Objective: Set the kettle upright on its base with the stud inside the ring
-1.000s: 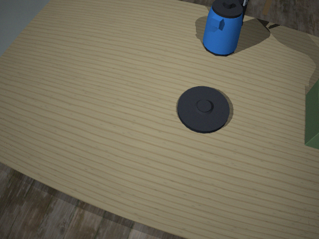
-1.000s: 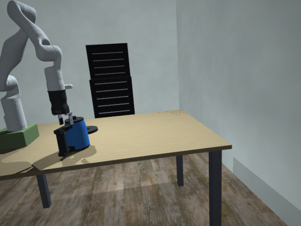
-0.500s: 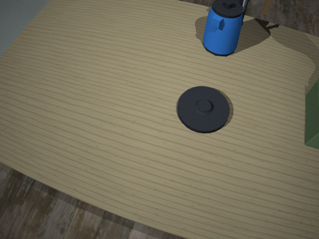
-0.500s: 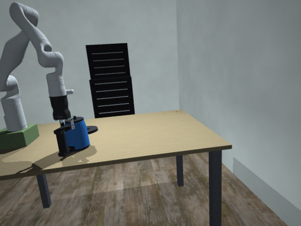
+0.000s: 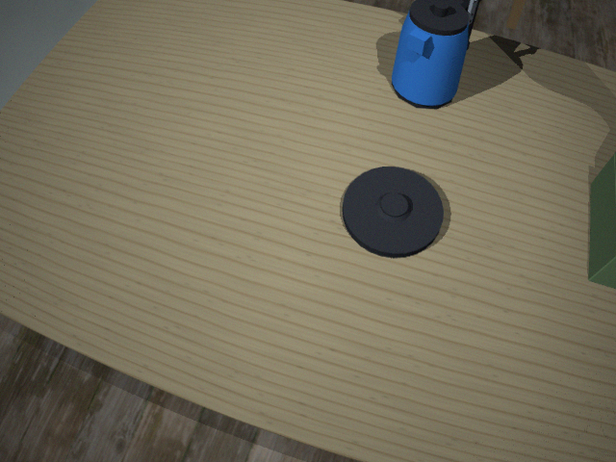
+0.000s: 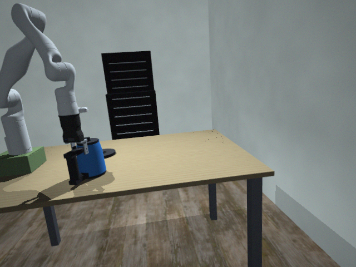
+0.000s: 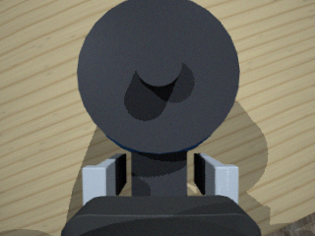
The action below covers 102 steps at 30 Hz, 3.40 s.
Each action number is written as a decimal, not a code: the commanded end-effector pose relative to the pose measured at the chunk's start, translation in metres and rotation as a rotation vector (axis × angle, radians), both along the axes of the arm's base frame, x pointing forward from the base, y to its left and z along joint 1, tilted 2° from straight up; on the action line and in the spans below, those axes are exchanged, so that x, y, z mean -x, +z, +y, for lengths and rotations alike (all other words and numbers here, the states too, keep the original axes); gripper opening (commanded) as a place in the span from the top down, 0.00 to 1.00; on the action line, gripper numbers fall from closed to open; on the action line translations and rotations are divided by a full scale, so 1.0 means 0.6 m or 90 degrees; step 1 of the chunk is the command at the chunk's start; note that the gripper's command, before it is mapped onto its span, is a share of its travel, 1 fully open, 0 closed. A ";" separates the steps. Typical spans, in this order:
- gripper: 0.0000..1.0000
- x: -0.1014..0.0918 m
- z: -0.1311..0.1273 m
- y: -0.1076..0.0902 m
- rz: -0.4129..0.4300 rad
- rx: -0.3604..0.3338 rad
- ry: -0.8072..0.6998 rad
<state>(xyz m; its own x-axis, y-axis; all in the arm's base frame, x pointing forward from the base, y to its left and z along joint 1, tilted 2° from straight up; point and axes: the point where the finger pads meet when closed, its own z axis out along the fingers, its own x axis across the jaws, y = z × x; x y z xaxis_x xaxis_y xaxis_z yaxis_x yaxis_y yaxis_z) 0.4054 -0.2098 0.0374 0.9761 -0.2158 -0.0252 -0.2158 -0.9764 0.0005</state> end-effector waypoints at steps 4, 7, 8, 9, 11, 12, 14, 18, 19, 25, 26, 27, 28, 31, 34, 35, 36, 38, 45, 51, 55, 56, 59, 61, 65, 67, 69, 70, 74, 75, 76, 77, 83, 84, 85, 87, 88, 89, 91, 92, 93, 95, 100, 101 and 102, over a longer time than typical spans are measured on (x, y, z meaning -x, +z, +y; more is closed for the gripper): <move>0.00 0.001 0.001 -0.003 0.000 -0.002 -0.001; 0.00 0.001 0.001 -0.003 0.000 -0.002 -0.001; 0.00 0.001 0.001 -0.003 0.000 -0.002 -0.001; 0.00 0.001 0.001 -0.003 0.000 -0.002 -0.001; 0.00 0.001 0.001 -0.003 0.000 -0.002 -0.001; 0.00 0.001 0.001 -0.003 0.000 -0.002 -0.001; 0.00 0.001 0.001 -0.003 0.000 -0.002 -0.001; 0.00 0.001 0.001 -0.003 0.000 -0.002 -0.001; 0.00 0.001 0.001 -0.003 0.000 -0.002 -0.001; 0.00 0.001 0.001 -0.003 0.000 -0.002 -0.001; 1.00 0.001 0.001 -0.003 0.000 -0.002 -0.001; 1.00 0.001 0.001 -0.003 0.000 -0.002 -0.001; 1.00 0.001 0.001 -0.003 0.000 -0.002 -0.001; 1.00 0.001 0.001 -0.003 0.000 -0.002 -0.001; 1.00 0.001 0.001 -0.003 -0.001 -0.002 -0.001; 1.00 0.001 0.001 -0.003 -0.001 -0.002 -0.001; 1.00 0.001 0.001 -0.003 -0.001 -0.002 -0.001; 1.00 0.001 0.001 -0.003 -0.001 -0.002 -0.001; 1.00 0.001 0.001 -0.003 -0.001 -0.002 -0.001; 1.00 0.001 0.001 -0.003 -0.001 -0.002 -0.001; 1.00 0.001 0.001 -0.003 -0.001 -0.002 -0.001; 1.00 0.001 0.001 -0.003 -0.001 -0.002 -0.001; 1.00 0.001 0.001 -0.003 -0.001 -0.002 -0.001; 1.00 0.001 0.001 -0.003 -0.001 -0.002 -0.001; 1.00 0.001 0.001 -0.003 -0.001 -0.002 -0.001; 1.00 0.001 0.001 -0.003 -0.001 -0.002 -0.001; 1.00 0.001 0.001 -0.003 -0.001 -0.002 -0.001; 1.00 0.001 0.001 -0.003 -0.001 -0.002 -0.001; 1.00 0.001 0.001 -0.003 -0.001 -0.002 -0.001; 1.00 0.001 0.001 -0.003 -0.001 -0.002 -0.001; 1.00 0.001 0.001 -0.003 -0.001 -0.002 -0.001; 1.00 0.001 0.001 -0.003 -0.001 -0.002 -0.001; 1.00 0.001 0.001 -0.003 -0.001 -0.002 -0.001; 1.00 0.001 0.001 -0.003 -0.001 -0.002 -0.001; 1.00 0.001 0.001 -0.003 -0.001 -0.002 -0.001; 1.00 0.001 0.001 -0.003 -0.001 -0.002 -0.001; 1.00 0.001 0.001 -0.003 -0.001 -0.002 -0.001; 1.00 0.001 0.001 -0.003 -0.001 -0.002 -0.001; 1.00 0.001 0.001 -0.002 -0.001 -0.002 -0.001; 1.00 0.001 0.001 -0.002 -0.001 -0.002 -0.001; 1.00 0.000 0.001 -0.001 -0.001 -0.001 -0.001; 1.00 0.000 0.001 -0.001 -0.001 -0.001 -0.001; 1.00 0.003 0.004 0.006 0.003 -0.005 -0.001; 1.00 0.002 0.004 0.008 0.003 -0.005 -0.001; 1.00 0.002 0.004 0.010 0.003 -0.005 -0.001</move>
